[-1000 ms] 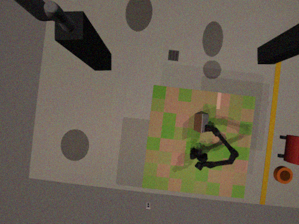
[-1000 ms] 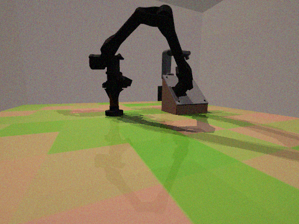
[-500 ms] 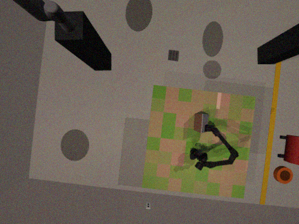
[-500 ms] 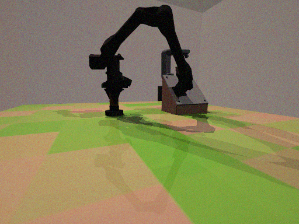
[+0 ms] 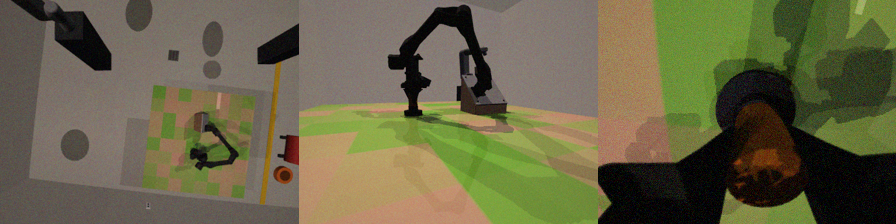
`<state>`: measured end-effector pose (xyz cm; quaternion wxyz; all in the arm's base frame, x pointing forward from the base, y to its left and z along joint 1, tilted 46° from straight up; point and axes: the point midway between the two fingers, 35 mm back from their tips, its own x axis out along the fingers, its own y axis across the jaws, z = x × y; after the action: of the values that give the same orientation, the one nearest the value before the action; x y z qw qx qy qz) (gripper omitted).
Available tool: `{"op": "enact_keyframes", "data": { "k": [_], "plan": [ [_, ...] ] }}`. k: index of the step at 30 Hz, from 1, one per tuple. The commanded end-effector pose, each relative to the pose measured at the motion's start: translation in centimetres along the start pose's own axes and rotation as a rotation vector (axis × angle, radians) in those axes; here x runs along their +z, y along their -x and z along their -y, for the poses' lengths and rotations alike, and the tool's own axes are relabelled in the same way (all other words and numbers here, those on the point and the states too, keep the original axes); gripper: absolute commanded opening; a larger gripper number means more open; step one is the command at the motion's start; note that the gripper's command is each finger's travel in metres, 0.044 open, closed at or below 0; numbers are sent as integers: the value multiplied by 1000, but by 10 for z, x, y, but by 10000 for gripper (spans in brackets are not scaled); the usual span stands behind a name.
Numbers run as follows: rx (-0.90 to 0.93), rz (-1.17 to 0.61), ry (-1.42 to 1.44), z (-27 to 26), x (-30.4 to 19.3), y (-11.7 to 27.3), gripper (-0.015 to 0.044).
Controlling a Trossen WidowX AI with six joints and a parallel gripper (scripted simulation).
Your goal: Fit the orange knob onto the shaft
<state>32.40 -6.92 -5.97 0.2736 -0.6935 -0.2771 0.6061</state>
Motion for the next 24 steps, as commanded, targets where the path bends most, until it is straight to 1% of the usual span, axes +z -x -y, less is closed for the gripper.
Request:
{"op": "enact_keyframes", "data": {
  "k": [1, 14, 21, 22, 24],
  "plan": [
    [1, 2, 5, 0, 0, 0, 105],
    [1, 2, 5, 0, 0, 0, 440],
    [2, 2, 5, 0, 0, 3, 440],
    [3, 1, 4, -1, -1, 10, 440],
    [6, 1, 2, -2, -4, 39, 440]
  ]
}}
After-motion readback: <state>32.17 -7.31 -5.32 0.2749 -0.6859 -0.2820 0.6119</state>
